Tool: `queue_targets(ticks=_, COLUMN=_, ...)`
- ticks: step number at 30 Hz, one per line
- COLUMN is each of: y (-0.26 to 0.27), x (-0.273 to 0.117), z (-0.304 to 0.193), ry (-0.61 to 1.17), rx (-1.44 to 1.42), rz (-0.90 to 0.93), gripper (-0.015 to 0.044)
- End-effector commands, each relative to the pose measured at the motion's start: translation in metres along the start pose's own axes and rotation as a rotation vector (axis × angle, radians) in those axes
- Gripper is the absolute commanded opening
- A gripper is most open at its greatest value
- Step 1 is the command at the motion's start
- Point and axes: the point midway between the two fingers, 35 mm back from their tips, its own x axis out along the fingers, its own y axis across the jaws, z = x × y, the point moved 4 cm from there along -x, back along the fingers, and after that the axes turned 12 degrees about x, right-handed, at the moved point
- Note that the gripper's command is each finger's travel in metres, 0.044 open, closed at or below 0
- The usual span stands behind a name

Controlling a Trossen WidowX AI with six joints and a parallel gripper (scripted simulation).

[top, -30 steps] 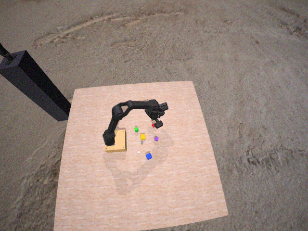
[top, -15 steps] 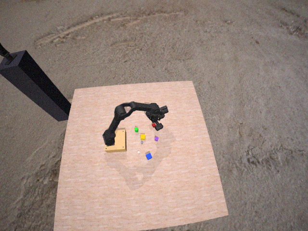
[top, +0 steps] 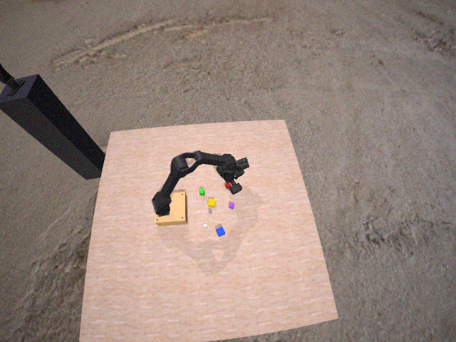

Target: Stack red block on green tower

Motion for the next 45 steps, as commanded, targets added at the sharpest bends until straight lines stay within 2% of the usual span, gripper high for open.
queue_targets(ticks=1, y=-0.0003, x=0.0111, z=-0.0029, ry=0.016, rx=0.003, rz=0.001, gripper=0.044)
queue_targets(ticks=26, y=-0.0003, x=0.0187, z=-0.0033, ry=0.016, rx=0.003, rz=0.001, gripper=0.044)
queue_targets(ticks=39, y=-0.0003, x=0.0187, z=-0.0033, ry=0.016, rx=0.003, rz=0.001, gripper=0.0099)
queue_targets(ticks=45, y=-0.0003, x=0.0187, z=-0.0033, ry=0.016, rx=0.003, rz=0.001, gripper=0.0059)
